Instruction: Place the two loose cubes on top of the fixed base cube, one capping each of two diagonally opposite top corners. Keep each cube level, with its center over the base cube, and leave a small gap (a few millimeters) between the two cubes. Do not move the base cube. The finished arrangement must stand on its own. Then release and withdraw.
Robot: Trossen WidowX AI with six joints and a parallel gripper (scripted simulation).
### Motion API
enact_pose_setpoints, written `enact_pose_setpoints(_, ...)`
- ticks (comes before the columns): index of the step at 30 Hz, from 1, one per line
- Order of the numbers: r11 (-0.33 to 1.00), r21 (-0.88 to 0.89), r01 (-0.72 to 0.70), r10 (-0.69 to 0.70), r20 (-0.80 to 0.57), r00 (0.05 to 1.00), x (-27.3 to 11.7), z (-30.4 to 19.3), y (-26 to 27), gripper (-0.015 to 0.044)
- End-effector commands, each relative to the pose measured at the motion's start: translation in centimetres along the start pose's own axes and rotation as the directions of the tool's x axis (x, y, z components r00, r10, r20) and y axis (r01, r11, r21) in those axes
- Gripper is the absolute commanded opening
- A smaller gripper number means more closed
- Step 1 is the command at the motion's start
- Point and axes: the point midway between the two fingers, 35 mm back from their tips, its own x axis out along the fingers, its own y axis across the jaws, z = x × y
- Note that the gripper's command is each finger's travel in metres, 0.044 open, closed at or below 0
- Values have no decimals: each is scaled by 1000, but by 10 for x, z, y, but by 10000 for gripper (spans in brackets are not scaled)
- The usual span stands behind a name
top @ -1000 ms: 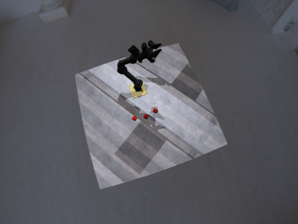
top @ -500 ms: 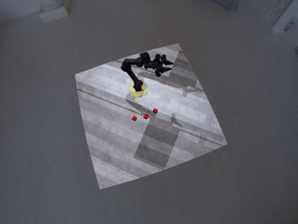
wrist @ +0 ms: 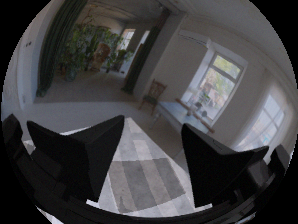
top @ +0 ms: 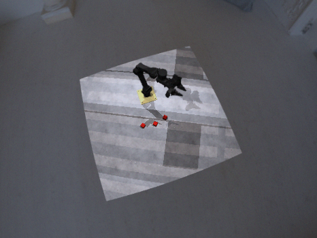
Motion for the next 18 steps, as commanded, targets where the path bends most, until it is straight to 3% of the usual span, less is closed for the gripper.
enact_pose_setpoints(1,999,-33,40,-44,-136,990,13,-39,-19,265)
enact_pose_setpoints(18,991,-101,89,-132,-581,803,12,-178,-89,265)
